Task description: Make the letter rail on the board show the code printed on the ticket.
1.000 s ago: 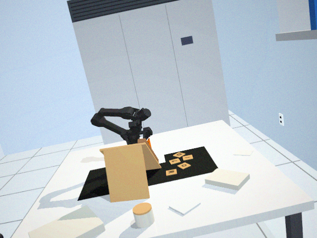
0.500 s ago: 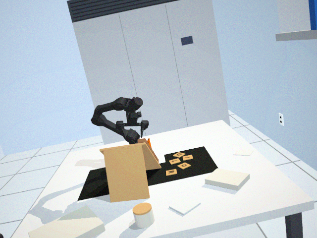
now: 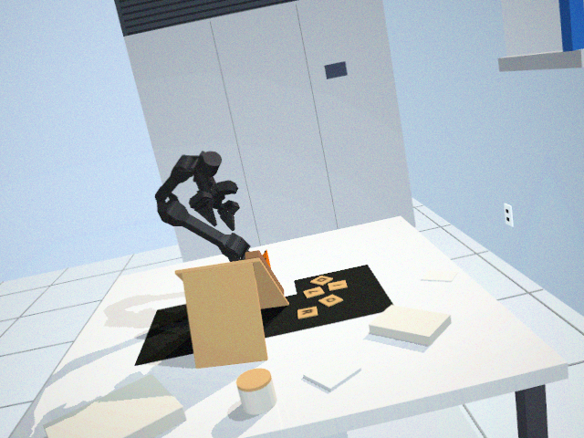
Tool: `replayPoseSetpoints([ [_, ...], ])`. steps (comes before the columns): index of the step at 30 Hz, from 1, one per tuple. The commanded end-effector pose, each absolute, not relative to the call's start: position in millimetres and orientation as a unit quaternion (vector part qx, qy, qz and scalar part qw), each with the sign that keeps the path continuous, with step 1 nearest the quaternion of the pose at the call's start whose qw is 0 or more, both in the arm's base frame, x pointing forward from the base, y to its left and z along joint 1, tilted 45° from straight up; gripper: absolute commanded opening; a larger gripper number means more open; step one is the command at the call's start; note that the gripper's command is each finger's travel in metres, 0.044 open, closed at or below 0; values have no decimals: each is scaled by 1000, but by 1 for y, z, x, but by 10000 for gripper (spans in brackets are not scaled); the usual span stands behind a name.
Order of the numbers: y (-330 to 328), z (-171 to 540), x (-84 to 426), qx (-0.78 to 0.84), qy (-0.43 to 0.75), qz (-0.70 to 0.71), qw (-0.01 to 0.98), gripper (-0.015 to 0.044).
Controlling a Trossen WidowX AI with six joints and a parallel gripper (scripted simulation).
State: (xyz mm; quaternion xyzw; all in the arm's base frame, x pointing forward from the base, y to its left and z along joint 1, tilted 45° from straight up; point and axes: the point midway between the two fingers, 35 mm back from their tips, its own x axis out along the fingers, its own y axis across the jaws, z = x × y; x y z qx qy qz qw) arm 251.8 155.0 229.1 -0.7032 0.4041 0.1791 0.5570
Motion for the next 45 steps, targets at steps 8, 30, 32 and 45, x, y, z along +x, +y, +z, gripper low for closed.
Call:
replayPoseSetpoints([
  [8,160,243,253,-736,391,245,496,440],
  [30,146,269,240,-736,391,245,495,440],
  [32,152,261,244,-728,401,241,501,388],
  [45,217,69,298,-560,582,104,580,340],
])
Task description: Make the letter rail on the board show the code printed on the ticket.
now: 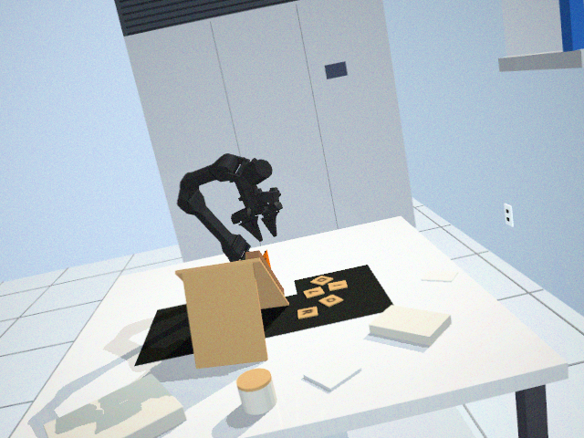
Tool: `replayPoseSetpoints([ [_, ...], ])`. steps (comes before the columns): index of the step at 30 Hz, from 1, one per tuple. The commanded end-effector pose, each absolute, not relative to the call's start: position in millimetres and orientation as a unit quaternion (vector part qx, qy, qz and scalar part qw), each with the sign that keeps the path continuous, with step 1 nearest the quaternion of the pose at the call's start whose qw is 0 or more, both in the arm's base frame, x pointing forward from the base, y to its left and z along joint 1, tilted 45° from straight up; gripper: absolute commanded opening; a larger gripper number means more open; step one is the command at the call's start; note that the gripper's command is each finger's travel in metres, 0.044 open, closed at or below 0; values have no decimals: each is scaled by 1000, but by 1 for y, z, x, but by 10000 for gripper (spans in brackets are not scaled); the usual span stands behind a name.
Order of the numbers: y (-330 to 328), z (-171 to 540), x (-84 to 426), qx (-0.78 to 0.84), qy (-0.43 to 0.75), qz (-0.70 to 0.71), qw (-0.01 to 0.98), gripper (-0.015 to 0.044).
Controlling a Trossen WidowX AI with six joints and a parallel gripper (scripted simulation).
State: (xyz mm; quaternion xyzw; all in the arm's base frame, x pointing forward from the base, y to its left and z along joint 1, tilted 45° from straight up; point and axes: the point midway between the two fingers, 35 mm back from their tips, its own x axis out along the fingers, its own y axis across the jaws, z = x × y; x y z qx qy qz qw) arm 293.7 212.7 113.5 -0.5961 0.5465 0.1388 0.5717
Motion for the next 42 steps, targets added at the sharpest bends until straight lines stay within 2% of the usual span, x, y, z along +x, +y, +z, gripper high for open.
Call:
replayPoseSetpoints([
  [1,218,52,299,-547,593,89,584,340],
  [13,192,-133,279,-414,682,-103,593,340],
  [42,161,-158,281,-413,683,-107,593,340],
])
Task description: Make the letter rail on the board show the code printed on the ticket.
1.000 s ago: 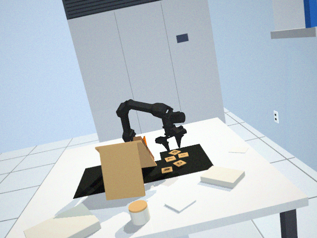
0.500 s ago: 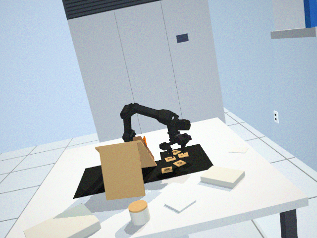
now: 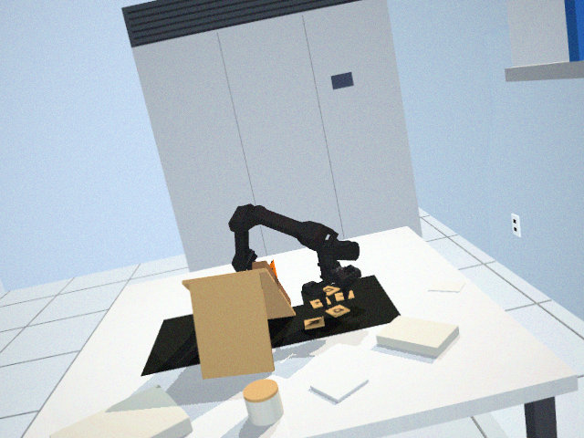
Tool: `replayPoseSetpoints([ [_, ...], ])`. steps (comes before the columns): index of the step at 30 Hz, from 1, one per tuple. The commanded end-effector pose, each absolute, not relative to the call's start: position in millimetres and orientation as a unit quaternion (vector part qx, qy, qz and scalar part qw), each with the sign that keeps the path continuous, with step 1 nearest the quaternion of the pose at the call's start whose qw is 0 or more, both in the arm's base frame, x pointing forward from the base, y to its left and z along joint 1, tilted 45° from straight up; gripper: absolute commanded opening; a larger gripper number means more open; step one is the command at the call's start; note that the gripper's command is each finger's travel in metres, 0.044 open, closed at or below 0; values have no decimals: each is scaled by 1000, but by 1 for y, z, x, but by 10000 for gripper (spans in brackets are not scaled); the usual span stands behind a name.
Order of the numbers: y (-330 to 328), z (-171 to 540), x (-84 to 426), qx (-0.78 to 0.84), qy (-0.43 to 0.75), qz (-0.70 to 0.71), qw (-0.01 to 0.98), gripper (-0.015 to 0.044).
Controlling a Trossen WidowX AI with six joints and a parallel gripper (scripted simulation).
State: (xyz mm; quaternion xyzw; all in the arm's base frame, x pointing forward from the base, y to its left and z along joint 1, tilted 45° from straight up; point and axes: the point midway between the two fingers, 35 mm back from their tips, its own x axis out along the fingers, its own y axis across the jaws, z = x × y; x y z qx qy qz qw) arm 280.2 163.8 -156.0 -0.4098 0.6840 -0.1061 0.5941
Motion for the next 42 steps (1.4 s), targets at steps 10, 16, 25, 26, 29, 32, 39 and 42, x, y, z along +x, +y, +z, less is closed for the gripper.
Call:
replayPoseSetpoints([
  [10,150,-169,281,-413,683,-107,593,340],
  [16,150,-169,281,-413,683,-107,593,340],
  [25,150,-169,281,-413,683,-107,593,340],
  [26,150,-169,281,-413,683,-107,593,340],
  [29,150,-169,281,-413,683,-107,593,340],
  [32,150,-169,281,-413,683,-107,593,340],
  [39,150,-169,281,-413,683,-107,593,340],
  [42,150,-169,281,-413,683,-107,593,340],
])
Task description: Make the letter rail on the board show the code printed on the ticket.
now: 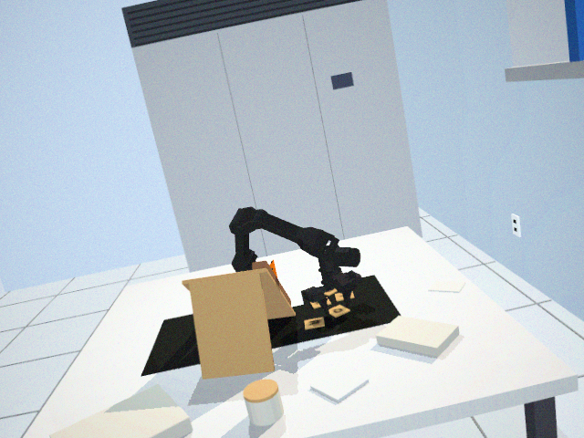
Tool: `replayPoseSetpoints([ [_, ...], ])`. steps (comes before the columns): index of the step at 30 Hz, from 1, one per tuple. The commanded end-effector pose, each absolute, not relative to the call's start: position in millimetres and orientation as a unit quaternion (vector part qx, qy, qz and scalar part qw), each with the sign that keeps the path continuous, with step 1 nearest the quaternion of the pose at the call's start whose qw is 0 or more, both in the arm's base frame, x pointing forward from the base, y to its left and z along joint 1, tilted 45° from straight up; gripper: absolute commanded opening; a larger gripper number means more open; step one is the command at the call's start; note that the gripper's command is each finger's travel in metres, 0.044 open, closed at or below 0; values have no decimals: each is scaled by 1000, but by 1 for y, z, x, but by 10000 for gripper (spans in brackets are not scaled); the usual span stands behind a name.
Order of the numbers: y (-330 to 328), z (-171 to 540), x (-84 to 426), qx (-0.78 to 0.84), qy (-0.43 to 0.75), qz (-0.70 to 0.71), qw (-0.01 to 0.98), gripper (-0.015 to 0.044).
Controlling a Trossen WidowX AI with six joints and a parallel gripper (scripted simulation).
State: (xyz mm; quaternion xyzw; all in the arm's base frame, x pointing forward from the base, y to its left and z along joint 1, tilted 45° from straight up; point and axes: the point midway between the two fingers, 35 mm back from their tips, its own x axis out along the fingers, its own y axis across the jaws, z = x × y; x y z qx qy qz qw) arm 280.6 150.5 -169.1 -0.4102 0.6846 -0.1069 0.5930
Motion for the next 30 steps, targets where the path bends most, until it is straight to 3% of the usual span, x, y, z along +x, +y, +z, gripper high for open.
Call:
replayPoseSetpoints([
  [1,150,-169,281,-413,683,-107,593,340],
  [16,150,-170,281,-413,683,-107,593,240],
  [25,156,-164,280,-413,683,-107,593,4],
  [30,159,-161,280,-413,683,-107,593,0],
])
